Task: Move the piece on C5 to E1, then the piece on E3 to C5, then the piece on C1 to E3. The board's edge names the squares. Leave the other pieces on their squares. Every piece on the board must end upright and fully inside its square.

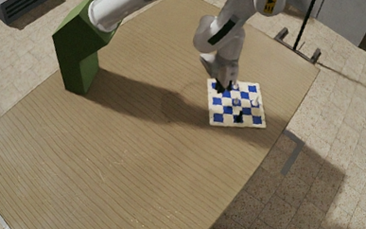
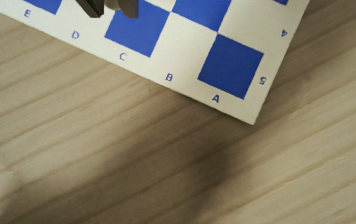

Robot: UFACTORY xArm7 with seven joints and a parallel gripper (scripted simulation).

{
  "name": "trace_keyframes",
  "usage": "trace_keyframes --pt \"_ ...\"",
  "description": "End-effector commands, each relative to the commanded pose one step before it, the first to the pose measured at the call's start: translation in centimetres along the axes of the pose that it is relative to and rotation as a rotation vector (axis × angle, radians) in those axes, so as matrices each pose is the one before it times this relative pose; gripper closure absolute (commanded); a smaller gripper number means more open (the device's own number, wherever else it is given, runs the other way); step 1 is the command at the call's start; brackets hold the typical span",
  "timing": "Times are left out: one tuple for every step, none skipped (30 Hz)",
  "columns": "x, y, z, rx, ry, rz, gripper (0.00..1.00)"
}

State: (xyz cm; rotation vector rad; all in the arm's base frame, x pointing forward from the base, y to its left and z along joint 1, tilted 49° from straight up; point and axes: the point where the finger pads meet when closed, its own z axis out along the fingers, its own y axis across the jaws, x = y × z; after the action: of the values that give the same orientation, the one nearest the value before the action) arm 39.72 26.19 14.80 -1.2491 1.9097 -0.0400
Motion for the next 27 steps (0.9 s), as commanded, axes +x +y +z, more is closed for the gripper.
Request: trace_keyframes --pt "-0.141 -0.084 -2.824 0.00861 0.01138 -0.00158 1.00" --pt "0.000 0.000 0.000 0.00000 0.00000 0.00000 1.00" --pt "0.000 0.000 -0.479 -0.00001 0.00000 0.00001 1.00" --pt "0.000 0.000 -0.389 -0.00001 0.00000 0.00000 1.00" --pt "0.001 0.001 -0.304 -0.00002 -0.00001 -0.00002 1.00" --pt "-0.001 -0.001 -0.220 0.00001 0.00002 0.00003 1.00" --pt "0.000 0.000 -0.147 0.00000 0.00000 -0.00001 1.00" --pt "0.001 0.000 -0.083 -0.00001 -0.00001 -0.00002 1.00" --pt "0.000 0.000 -0.033 0.00000 0.00000 -0.00001 1.00" --pt "0.000 0.000 -0.005 0.00000 0.00000 0.00000 1.00" --pt "0.000 0.000 0.000 0.00000 0.00000 0.00000 1.00" --pt "0.000 0.000 0.000 0.00000 0.00000 0.00000 1.00" --pt "0.000 0.000 0.000 0.00000 0.00000 0.00000 1.00" --pt "0.000 0.000 0.000 0.00000 0.00000 0.00000 1.00" --pt "0.000 0.000 0.000 0.00000 0.00000 0.00000 1.00" --pt "0.000 0.000 0.000 0.00000 0.00000 0.00000 1.00" --pt "-0.003 -0.004 0.000 0.00009 -0.00002 -0.00008 1.00" --pt "0.000 0.000 0.000 0.00000 0.00000 0.00000 1.00" --pt "0.000 0.000 0.000 0.00000 0.00000 0.00000 1.00" --pt "-0.021 -0.025 0.003 0.00062 -0.00013 -0.00056 1.00" --pt "-0.054 -0.065 0.008 0.00160 -0.00034 -0.00144 1.00" --pt "-0.100 -0.119 0.015 0.00295 -0.00061 -0.00267 1.00" --pt "-0.155 -0.185 0.023 0.00458 -0.00093 -0.00415 1.00" --pt "-0.217 -0.258 0.032 0.00640 -0.00125 -0.00581 1.00" --pt "-0.282 -0.335 0.042 0.00830 -0.00153 -0.00759 1.00" --pt "-0.348 -0.411 0.052 0.01020 -0.00174 -0.00939 1.00" --pt "-0.411 -0.482 0.062 0.01199 -0.00184 -0.01116 1.00"
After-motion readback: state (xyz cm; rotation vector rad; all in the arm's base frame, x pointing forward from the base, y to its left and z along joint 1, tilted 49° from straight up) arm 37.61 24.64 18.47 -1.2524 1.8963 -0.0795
